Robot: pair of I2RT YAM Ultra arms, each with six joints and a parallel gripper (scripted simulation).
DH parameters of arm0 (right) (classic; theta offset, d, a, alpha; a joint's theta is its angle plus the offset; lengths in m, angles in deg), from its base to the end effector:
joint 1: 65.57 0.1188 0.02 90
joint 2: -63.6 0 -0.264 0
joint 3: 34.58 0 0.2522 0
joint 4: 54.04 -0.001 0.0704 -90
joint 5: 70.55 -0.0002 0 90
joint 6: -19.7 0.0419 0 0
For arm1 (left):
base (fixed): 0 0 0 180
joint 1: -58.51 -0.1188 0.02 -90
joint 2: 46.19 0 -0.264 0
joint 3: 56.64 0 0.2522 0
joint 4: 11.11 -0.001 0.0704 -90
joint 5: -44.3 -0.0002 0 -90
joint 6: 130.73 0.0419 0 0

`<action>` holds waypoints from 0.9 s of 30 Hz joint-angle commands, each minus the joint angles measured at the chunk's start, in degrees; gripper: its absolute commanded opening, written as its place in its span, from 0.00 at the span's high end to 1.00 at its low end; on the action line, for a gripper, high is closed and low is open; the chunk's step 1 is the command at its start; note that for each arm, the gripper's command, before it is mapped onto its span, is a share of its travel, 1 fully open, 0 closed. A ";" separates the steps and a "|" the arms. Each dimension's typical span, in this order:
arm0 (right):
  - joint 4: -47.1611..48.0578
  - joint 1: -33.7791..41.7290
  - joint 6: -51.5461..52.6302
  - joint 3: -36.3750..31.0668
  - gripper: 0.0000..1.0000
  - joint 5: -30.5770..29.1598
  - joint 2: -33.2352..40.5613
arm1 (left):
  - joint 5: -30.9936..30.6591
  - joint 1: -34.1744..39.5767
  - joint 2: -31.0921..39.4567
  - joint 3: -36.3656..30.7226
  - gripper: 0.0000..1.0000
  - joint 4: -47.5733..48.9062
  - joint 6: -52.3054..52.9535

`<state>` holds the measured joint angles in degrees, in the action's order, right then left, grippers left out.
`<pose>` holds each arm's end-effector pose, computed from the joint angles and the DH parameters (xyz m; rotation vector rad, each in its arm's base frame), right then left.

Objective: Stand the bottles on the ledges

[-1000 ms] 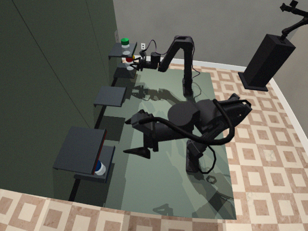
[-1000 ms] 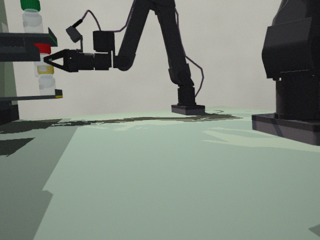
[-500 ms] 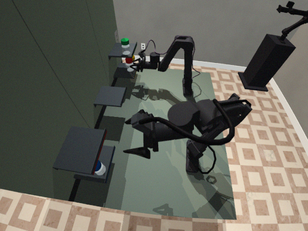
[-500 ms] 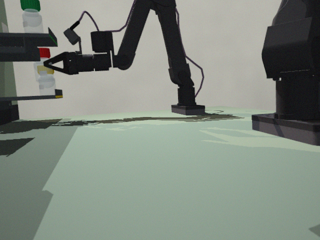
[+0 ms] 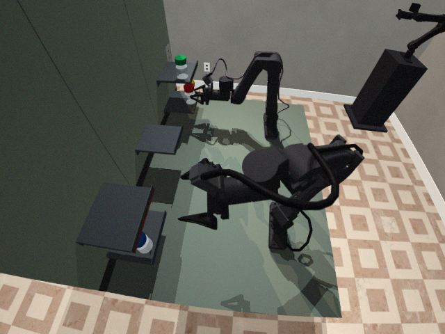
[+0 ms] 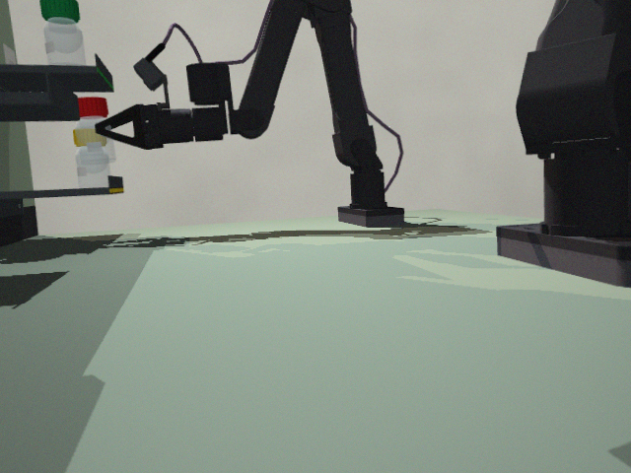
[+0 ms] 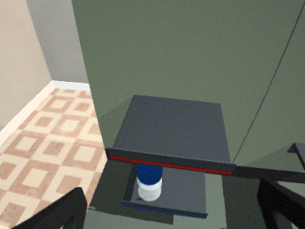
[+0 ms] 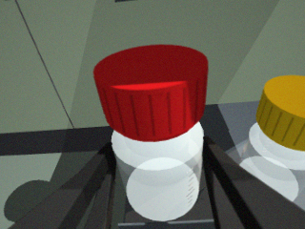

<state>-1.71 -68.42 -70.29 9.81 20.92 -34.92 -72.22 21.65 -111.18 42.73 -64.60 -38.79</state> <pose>0.3188 -0.0138 0.1718 0.0201 1.6021 -0.0179 0.1854 0.1168 0.4649 -0.2580 1.8503 0.0261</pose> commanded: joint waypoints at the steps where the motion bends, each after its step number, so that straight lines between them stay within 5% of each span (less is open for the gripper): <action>1: 3.52 -0.67 0.19 -1.63 0.51 -0.40 2.99 | -0.07 -0.14 0.26 1.09 0.00 -0.17 0.39; 27: 3.94 -0.97 0.17 -13.17 0.51 1.04 13.61 | -0.07 -0.14 0.26 1.09 0.00 -0.17 0.39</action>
<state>-1.01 -68.42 -70.29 -2.03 21.36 -23.99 -72.22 21.65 -111.18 42.73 -64.60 -38.79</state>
